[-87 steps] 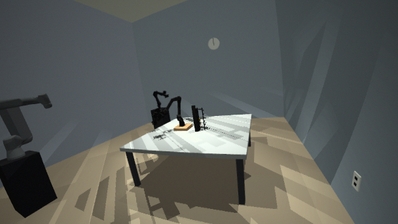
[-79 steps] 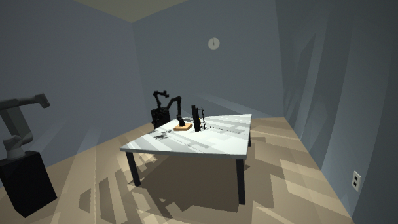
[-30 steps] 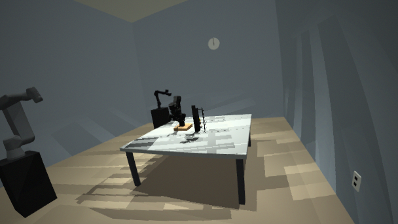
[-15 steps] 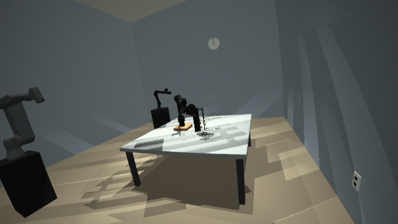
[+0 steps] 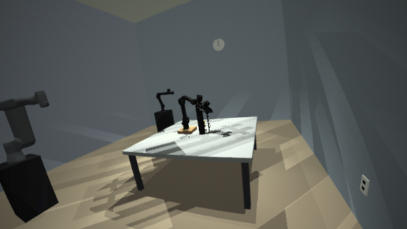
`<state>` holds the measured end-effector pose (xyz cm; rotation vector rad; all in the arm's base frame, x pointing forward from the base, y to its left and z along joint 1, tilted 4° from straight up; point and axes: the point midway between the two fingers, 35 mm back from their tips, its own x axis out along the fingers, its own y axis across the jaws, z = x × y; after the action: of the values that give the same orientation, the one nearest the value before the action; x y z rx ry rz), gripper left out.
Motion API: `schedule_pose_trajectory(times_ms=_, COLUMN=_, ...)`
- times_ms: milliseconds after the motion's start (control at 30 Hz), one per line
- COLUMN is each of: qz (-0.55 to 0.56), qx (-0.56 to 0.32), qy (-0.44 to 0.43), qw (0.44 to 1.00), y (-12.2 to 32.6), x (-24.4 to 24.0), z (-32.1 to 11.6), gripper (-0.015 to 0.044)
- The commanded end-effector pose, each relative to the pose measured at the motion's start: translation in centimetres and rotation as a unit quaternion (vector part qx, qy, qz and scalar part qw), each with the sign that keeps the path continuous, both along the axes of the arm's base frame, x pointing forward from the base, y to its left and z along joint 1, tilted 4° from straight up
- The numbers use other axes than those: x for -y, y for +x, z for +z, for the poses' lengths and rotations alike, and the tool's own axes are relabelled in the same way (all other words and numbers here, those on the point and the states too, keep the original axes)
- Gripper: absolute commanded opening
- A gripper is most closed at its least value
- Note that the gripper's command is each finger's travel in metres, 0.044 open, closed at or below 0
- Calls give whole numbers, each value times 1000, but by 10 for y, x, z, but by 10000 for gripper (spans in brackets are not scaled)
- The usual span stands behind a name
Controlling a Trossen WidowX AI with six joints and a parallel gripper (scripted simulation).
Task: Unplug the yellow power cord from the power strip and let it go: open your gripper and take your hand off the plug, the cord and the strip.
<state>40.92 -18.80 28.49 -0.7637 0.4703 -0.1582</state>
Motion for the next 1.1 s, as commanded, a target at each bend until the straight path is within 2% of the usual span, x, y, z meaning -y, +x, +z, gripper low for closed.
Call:
schedule_pose_trajectory(times_ms=0, qz=62, qx=2, qy=-59, qw=996, y=24, x=-53, z=13, gripper=160)
schedule_pose_trajectory(times_ms=233, qz=138, qx=-1, qy=-128, qw=982, y=40, x=-122, z=12, gripper=160)
schedule_pose_trajectory(times_ms=467, qz=202, qx=-65, qy=-88, qw=973, y=28, x=-181, z=-31, gripper=160)
schedule_pose_trajectory(times_ms=700, qz=290, qx=-287, qy=-106, qw=907, y=-37, x=-223, z=-109, gripper=160)
schedule_pose_trajectory(times_ms=1067, qz=378, qx=-486, qy=-137, qw=776, y=-129, x=-242, z=-152, gripper=160)
